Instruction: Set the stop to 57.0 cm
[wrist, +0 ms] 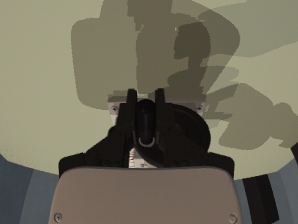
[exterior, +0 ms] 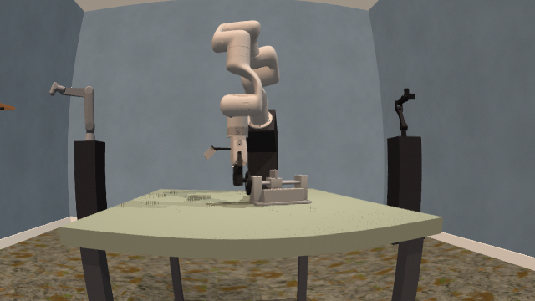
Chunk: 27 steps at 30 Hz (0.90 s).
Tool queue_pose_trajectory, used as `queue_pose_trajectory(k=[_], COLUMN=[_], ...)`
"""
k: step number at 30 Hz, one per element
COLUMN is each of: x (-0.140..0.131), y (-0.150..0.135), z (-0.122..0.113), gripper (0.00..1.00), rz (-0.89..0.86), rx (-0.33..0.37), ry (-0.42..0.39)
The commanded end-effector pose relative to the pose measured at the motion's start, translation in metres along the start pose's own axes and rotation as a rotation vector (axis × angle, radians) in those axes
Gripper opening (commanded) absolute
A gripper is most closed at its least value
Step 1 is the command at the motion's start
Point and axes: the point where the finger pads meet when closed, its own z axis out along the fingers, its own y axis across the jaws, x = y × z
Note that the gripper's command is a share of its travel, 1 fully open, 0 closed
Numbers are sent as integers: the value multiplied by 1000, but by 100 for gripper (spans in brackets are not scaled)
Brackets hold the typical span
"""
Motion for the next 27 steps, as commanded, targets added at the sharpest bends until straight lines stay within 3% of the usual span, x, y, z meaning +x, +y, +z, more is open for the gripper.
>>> queue_pose_trajectory(k=[1,27], x=[0,0], y=[-1,-2], z=[3,16], gripper=[6,6], rz=[1,0], rx=[-1,-1], ry=[-2,-2])
